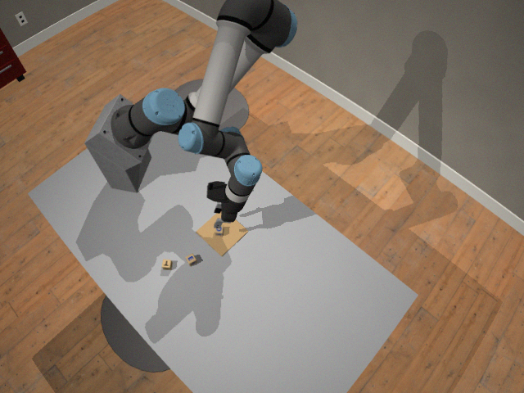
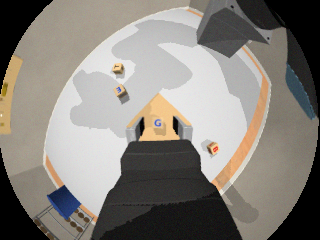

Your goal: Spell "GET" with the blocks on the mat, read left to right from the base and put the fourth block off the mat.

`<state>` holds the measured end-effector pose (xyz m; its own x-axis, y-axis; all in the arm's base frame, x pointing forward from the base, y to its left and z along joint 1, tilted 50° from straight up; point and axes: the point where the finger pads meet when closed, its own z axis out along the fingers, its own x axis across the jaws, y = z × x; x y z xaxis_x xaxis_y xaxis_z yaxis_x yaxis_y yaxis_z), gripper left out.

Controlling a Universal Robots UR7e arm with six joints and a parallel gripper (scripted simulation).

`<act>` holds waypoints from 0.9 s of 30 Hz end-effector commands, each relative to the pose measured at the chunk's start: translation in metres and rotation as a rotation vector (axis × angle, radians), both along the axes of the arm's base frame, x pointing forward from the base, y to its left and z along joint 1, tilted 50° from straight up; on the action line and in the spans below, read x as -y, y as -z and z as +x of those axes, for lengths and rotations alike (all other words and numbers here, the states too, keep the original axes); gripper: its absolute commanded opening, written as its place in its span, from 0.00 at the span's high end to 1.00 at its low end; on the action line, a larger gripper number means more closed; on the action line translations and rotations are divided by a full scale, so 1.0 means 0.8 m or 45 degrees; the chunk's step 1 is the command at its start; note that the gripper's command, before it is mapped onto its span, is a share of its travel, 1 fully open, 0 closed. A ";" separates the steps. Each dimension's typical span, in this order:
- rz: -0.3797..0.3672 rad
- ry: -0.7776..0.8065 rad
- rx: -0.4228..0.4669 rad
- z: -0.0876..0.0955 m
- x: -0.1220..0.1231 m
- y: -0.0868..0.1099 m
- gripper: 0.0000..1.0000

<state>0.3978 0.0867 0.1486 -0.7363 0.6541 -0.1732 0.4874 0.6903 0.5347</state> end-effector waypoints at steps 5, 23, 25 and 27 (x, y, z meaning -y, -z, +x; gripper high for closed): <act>-0.002 0.002 -0.002 0.014 0.023 0.008 0.00; -0.003 0.002 0.000 0.065 0.164 0.070 0.00; -0.003 0.002 0.000 0.065 0.164 0.070 0.00; -0.003 0.002 0.000 0.065 0.164 0.070 0.00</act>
